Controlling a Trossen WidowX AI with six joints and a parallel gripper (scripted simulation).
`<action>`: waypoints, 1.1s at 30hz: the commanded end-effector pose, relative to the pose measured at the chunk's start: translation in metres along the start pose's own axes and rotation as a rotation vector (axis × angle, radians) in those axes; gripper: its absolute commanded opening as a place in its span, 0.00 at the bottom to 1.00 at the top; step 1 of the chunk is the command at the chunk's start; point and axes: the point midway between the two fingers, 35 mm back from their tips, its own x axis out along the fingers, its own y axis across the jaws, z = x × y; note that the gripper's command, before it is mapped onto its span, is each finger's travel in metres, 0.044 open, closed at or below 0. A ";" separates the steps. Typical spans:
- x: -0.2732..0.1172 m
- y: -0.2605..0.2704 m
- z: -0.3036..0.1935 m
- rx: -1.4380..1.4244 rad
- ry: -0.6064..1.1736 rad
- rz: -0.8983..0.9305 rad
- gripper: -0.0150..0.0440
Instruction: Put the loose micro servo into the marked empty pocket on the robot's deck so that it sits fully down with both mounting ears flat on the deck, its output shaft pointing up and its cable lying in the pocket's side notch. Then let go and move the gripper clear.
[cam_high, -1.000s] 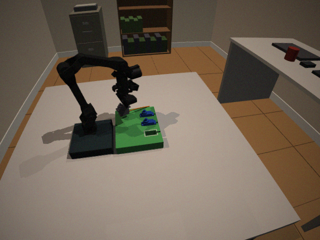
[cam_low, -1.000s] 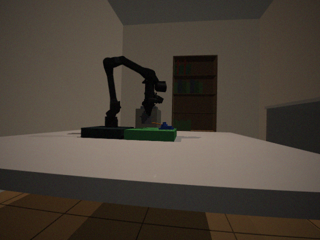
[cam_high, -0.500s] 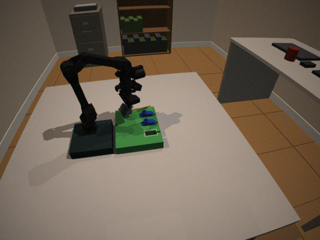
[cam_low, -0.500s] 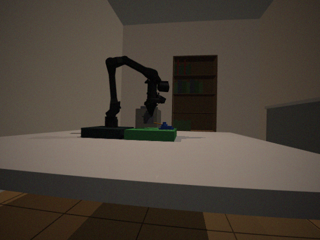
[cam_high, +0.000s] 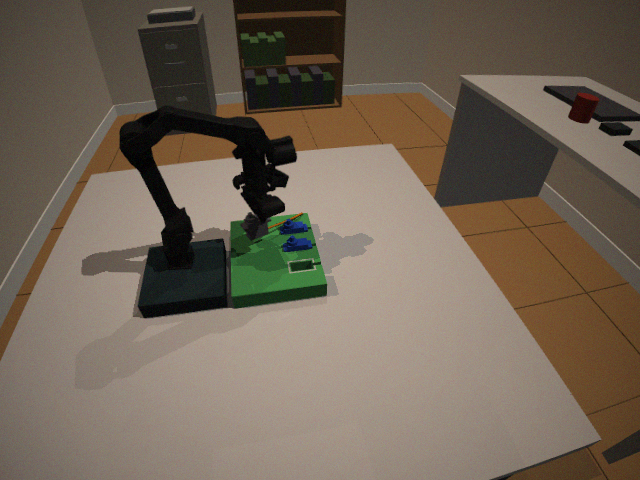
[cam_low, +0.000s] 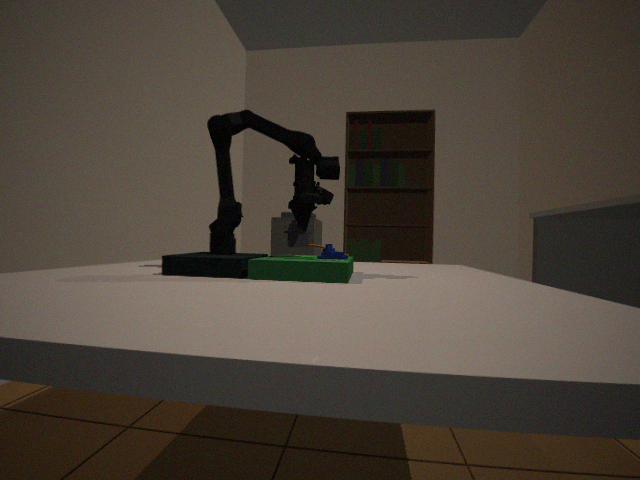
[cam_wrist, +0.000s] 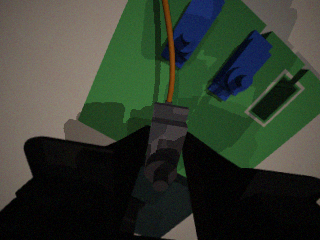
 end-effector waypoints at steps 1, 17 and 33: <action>0.000 -0.014 -0.008 -0.002 0.001 0.001 0.25; 0.000 -0.073 -0.034 -0.002 0.003 -0.004 0.25; -0.001 -0.112 -0.051 0.030 0.005 -0.008 0.25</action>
